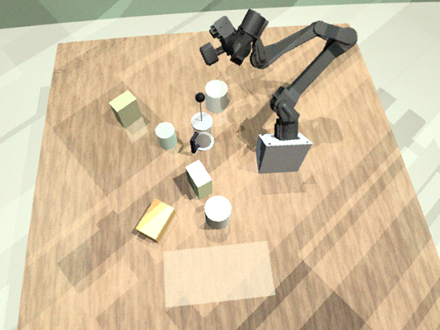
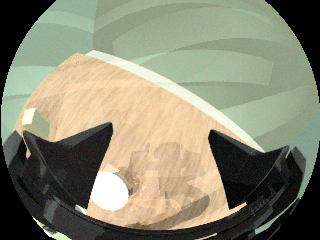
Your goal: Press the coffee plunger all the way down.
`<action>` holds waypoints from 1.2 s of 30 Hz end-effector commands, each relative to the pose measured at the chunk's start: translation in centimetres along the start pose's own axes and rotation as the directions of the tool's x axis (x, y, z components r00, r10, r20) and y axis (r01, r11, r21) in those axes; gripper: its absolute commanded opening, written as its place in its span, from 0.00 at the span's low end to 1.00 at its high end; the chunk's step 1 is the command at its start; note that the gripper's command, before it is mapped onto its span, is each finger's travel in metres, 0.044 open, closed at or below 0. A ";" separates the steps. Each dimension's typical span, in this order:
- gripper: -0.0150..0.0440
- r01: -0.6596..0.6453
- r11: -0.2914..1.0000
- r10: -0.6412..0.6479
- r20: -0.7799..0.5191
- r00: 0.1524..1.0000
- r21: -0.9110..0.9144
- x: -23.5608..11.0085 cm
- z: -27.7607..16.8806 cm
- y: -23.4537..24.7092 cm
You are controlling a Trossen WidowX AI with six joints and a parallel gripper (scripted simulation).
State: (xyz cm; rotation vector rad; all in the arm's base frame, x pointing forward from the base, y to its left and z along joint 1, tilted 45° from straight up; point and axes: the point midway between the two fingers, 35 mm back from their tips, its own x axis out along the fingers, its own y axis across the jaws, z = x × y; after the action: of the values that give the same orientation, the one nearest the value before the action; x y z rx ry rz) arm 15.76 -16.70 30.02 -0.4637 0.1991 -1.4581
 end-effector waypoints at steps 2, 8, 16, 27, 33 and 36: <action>1.00 -0.166 0.986 0.166 0.044 0.985 0.002 -3.3 0.2 4.3; 1.00 -0.386 0.922 0.387 0.119 0.914 -0.029 -9.3 0.5 8.8; 1.00 -0.627 0.772 0.633 0.216 0.744 -0.105 -18.5 -0.6 11.6; 1.00 -0.752 0.629 0.772 0.269 0.576 -0.194 -25.3 -2.7 11.2; 1.00 -0.767 0.606 0.787 0.296 0.541 -0.210 -26.7 -1.6 13.3; 1.00 -0.769 0.596 0.798 0.273 0.537 -0.230 -27.4 -2.3 14.3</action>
State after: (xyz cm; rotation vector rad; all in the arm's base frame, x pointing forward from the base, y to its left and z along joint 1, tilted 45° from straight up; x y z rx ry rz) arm 24.00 9.87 18.75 -0.5844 0.1317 -0.4557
